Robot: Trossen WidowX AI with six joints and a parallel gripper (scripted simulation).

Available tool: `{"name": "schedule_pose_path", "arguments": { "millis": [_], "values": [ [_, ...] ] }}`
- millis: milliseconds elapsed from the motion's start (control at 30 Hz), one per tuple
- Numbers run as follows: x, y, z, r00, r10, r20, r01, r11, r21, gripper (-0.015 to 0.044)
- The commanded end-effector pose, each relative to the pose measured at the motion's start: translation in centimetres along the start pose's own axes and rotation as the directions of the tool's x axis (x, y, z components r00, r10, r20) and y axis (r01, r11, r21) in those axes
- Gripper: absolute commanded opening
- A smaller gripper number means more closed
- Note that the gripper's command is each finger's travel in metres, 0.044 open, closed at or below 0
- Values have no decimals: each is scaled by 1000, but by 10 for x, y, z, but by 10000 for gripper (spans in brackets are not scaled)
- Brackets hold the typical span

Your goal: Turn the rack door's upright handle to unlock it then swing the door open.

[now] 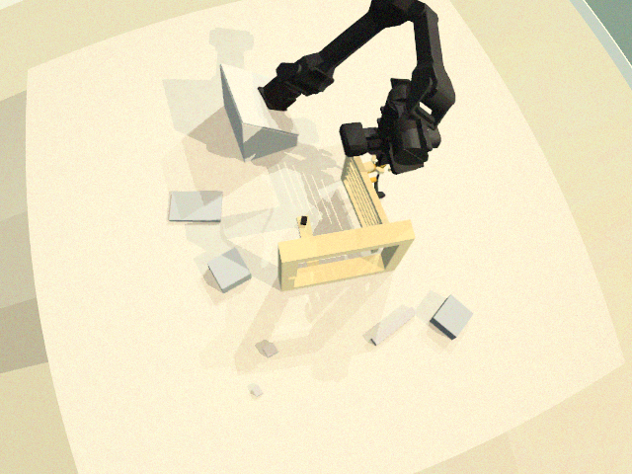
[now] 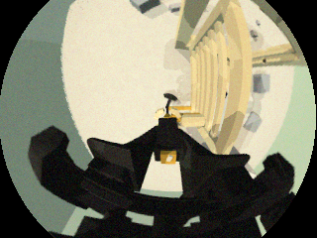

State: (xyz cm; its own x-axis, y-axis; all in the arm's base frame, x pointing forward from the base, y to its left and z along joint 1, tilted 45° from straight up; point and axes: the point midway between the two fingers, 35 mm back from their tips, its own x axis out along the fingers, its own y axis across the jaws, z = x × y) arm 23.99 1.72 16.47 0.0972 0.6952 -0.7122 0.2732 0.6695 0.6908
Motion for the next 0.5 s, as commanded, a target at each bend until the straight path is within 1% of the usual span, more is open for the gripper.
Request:
{"name": "schedule_pose_path", "arguments": {
  "millis": [0, 233, 467],
  "values": [
    [-1, 7, 2, 1000, 2, 5, -2, 998, 62, 20],
    [-1, 20, 5, 1000, 3, 5, -4, 989, 146, 20],
    [-1, 22, 6, 1000, 3, 5, -4, 988, 154, 20]
  ]
}}
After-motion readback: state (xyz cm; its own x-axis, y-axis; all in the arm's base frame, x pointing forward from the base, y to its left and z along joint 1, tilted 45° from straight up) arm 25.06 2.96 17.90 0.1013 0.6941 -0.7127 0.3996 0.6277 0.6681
